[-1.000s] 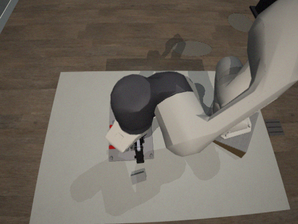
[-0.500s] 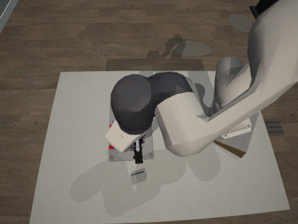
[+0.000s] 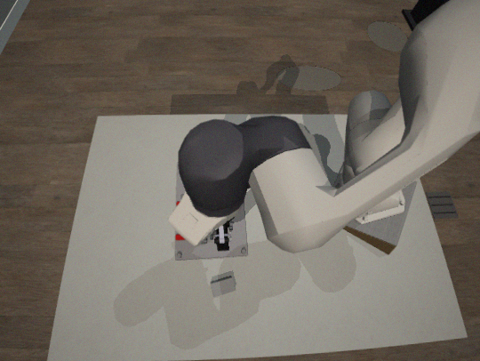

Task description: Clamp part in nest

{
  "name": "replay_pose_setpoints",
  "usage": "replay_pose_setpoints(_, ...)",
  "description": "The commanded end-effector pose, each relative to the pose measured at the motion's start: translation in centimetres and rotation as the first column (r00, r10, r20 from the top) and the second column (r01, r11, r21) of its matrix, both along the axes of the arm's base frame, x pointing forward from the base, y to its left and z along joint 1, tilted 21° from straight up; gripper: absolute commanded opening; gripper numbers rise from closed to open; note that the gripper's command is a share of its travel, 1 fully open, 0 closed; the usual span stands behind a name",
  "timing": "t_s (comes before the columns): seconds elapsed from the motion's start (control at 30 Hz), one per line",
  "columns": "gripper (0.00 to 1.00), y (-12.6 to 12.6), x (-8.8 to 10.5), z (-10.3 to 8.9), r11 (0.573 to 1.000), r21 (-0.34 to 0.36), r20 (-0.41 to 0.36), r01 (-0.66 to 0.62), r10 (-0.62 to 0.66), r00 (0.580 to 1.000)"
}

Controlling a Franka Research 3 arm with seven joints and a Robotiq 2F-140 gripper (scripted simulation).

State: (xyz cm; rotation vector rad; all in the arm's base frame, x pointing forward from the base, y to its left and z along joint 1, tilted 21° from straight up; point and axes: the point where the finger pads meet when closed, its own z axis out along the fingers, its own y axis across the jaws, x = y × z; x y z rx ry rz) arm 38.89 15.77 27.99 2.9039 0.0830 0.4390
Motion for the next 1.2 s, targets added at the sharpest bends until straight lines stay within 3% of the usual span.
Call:
replay_pose_setpoints(0.0, 0.00, 0.03, 0.02, -0.02, 1.000, 0.004, 0.002, 0.006, -0.006, 1.000)
replay_pose_setpoints(0.83, 0.00, 0.03, 0.02, -0.02, 1.000, 0.004, 0.002, 0.006, -0.006, 1.000)
replay_pose_setpoints(0.87, 0.58, 0.03, 0.02, -0.02, 1.000, 0.004, 0.002, 0.006, -0.006, 1.000)
replay_pose_setpoints(1.17, 0.58, 0.03, 0.02, -0.02, 1.000, 0.004, 0.002, 0.006, -0.006, 1.000)
